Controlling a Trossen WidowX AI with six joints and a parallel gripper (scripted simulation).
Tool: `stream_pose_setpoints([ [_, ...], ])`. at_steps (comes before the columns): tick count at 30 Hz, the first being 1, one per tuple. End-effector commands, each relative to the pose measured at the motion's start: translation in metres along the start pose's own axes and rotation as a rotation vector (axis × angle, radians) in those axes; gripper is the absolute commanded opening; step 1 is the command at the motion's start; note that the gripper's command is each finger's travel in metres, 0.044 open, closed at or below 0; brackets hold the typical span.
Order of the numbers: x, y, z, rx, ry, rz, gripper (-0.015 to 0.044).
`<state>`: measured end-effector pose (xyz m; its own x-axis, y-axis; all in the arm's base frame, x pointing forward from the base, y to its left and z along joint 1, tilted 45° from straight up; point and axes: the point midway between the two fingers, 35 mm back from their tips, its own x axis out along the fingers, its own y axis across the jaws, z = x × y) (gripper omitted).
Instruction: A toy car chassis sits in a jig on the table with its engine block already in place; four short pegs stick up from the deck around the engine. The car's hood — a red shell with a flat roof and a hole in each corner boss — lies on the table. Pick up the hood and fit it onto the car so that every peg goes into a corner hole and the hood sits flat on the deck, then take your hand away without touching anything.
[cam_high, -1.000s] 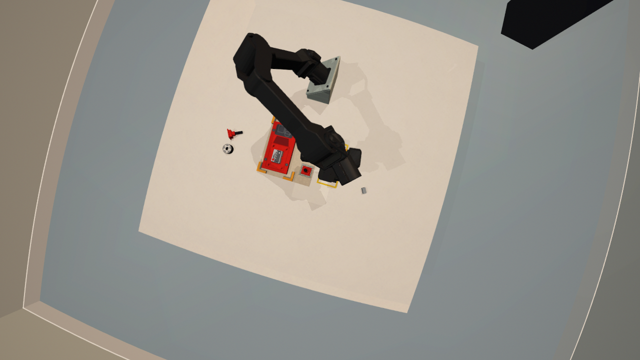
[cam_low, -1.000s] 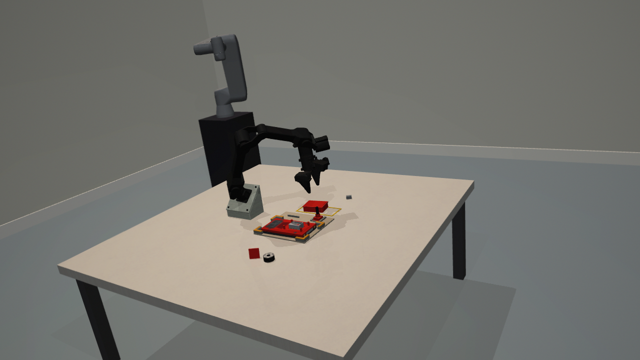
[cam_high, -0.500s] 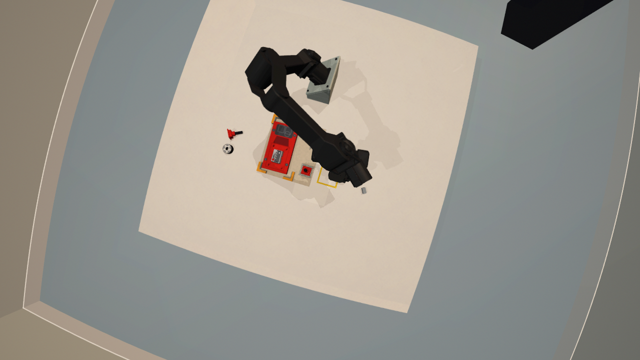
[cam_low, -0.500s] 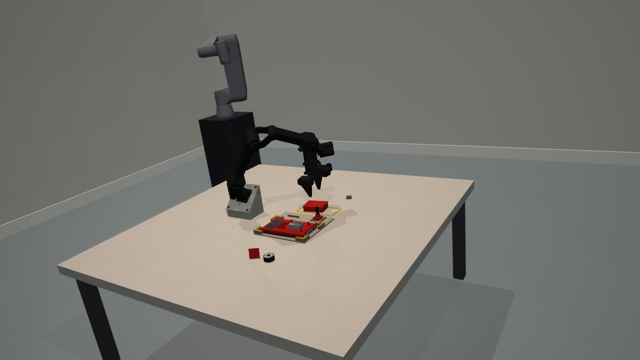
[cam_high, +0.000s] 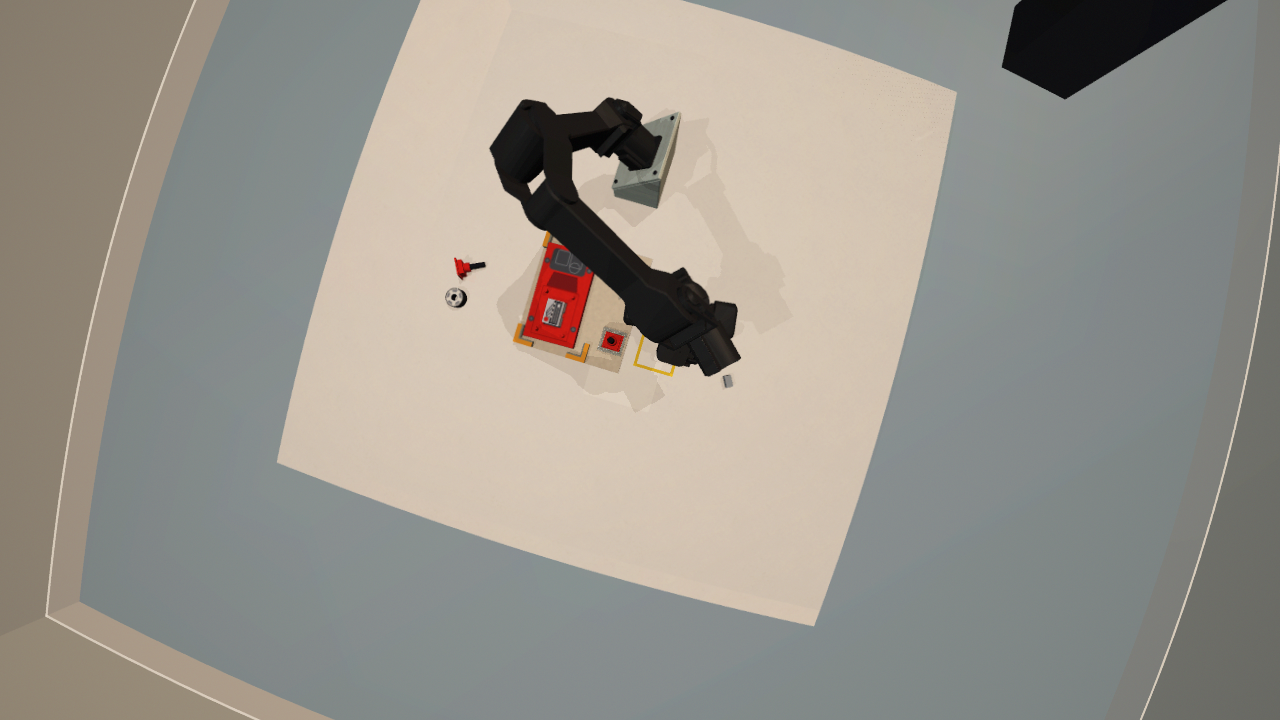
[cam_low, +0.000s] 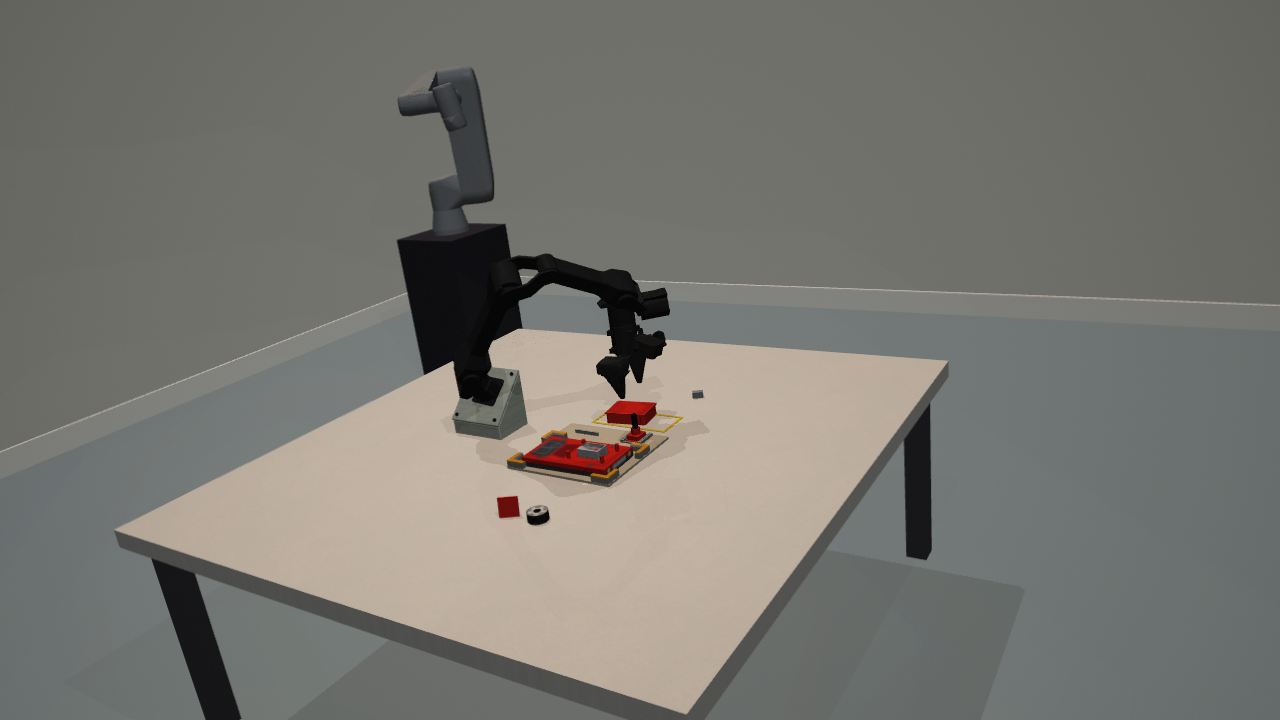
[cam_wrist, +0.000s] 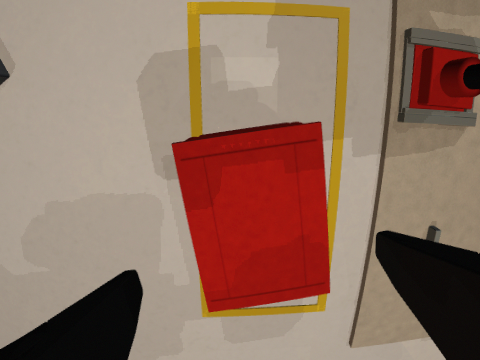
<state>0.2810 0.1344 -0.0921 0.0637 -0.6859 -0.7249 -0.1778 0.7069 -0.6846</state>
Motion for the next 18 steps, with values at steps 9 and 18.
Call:
stream_pose_setpoints([
  [9,0.011,-0.001,-0.002,-0.006,0.000,-0.008,0.0440],
  [18,0.018,-0.002,-0.002,-0.006,0.000,-0.008,0.0440],
])
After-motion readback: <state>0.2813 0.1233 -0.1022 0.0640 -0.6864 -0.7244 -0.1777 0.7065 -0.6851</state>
